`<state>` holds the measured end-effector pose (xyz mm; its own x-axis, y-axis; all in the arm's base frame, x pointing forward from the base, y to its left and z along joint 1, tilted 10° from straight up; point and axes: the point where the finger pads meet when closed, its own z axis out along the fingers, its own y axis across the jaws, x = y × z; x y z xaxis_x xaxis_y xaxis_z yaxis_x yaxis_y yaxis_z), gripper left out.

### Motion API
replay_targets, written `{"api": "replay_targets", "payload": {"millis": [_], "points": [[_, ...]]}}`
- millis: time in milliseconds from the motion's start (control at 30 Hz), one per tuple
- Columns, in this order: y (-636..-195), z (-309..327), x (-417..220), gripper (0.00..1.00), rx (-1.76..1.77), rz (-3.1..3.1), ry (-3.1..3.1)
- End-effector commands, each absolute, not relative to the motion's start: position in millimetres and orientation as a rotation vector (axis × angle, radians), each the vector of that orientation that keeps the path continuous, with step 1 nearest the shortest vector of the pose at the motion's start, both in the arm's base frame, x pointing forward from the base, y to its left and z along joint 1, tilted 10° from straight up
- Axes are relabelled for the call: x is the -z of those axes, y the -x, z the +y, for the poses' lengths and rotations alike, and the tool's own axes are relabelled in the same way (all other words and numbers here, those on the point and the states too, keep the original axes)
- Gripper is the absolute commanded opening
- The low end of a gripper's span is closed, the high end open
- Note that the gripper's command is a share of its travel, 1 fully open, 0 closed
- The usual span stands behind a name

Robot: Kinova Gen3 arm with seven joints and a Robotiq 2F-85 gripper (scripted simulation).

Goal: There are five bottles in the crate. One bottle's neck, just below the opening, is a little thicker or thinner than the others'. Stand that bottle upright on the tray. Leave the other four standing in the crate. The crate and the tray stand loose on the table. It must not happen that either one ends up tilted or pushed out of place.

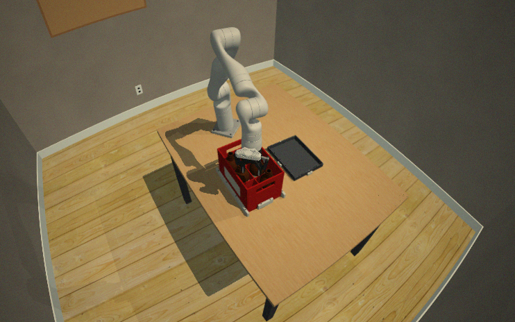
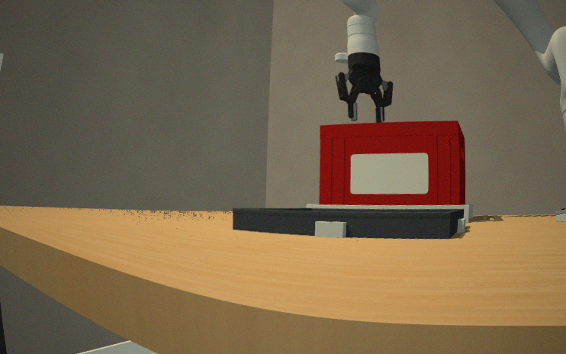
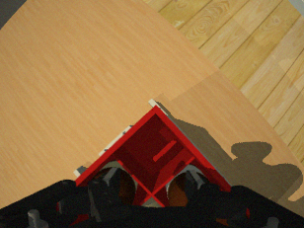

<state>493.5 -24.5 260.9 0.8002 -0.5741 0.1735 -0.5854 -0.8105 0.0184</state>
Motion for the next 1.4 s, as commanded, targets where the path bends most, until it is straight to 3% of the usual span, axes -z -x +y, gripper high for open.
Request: {"api": "replay_targets", "payload": {"millis": [0,1367], "points": [[-493,-25,-257,0.64,-0.241,-0.940,-2.911],[-495,-27,-242,0.64,-0.241,-0.940,-2.911]]}}
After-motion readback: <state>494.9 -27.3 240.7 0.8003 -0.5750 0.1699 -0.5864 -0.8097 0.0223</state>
